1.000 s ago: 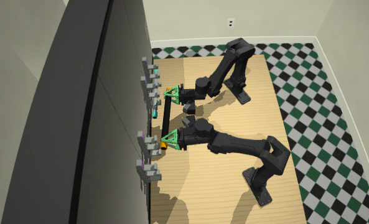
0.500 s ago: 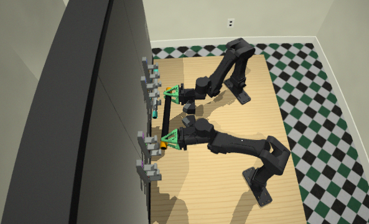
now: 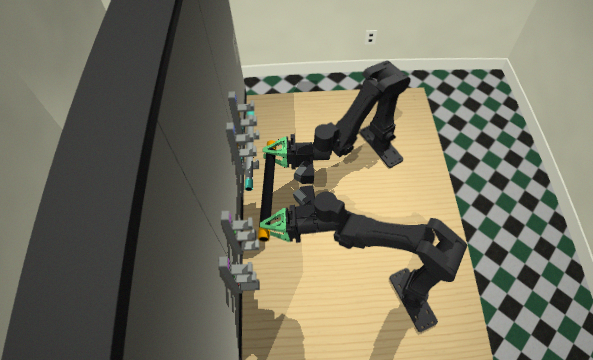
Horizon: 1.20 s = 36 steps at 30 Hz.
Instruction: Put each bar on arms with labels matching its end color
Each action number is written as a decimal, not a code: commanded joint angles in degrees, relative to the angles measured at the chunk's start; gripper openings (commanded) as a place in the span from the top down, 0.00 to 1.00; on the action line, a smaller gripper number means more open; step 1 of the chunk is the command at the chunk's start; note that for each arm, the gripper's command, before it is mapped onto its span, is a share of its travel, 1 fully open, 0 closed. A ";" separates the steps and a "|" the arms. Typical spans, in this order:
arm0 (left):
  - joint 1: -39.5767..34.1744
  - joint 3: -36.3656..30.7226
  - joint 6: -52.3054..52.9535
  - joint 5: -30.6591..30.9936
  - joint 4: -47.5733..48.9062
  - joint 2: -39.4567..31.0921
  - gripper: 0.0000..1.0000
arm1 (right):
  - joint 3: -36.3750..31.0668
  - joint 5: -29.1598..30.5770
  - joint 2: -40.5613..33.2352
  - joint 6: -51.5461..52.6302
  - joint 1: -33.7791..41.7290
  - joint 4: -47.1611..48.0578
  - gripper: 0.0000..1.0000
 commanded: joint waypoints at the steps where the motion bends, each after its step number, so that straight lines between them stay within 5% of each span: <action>1: -0.51 0.20 -1.01 -0.45 5.93 -1.15 1.00 | -1.13 -0.07 -0.23 -1.97 -0.27 -1.67 1.00; 36: -0.72 -0.75 -1.01 -0.67 8.27 0.20 1.00 | -1.12 -0.07 -0.23 -1.98 -0.27 -1.68 1.00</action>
